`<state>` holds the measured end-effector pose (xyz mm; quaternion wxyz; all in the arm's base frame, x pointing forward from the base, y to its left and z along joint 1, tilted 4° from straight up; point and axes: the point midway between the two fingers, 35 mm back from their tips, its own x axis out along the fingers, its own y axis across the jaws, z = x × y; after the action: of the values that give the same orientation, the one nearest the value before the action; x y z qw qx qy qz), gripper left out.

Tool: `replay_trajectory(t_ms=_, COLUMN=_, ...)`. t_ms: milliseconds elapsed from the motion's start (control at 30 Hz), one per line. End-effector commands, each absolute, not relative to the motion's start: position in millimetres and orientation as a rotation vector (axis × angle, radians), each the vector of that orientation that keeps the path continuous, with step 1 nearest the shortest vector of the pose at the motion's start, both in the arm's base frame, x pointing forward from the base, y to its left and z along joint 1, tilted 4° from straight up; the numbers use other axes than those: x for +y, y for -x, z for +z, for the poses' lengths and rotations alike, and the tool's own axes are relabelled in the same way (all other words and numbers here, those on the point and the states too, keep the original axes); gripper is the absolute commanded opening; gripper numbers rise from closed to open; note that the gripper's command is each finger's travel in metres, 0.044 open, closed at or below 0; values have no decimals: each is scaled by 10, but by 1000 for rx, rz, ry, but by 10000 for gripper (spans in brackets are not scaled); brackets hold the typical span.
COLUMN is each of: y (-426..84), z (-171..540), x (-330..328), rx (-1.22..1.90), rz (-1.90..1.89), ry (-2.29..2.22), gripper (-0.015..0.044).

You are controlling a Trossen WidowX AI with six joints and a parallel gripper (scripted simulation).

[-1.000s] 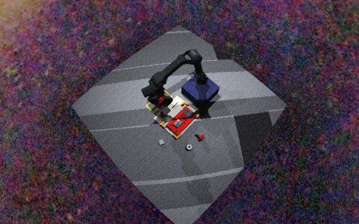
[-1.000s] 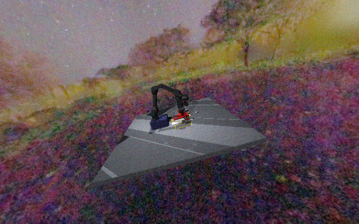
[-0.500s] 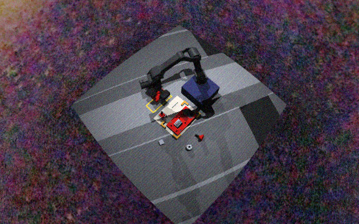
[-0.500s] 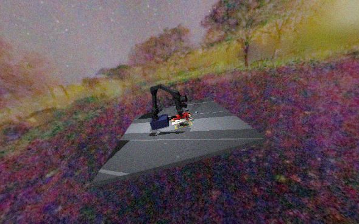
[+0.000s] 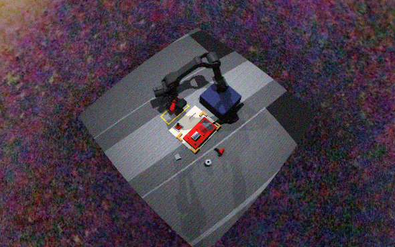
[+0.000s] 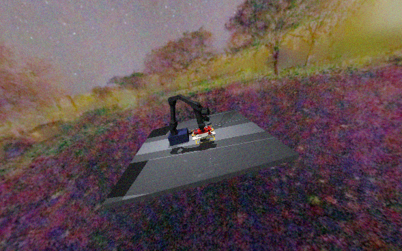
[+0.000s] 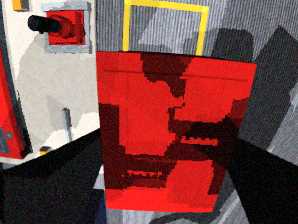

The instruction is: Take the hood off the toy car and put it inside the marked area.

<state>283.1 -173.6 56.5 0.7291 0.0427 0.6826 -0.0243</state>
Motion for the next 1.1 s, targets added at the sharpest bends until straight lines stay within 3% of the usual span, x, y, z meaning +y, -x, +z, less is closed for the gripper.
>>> replay_trajectory(t_ms=0, y=-2840, z=537, x=-1733, rx=1500, rz=-45, ry=-91, gripper=0)
replay_trajectory(t_ms=1067, y=-2864, z=354, x=-1734, rx=1500, rz=-45, ry=-91, gripper=0)
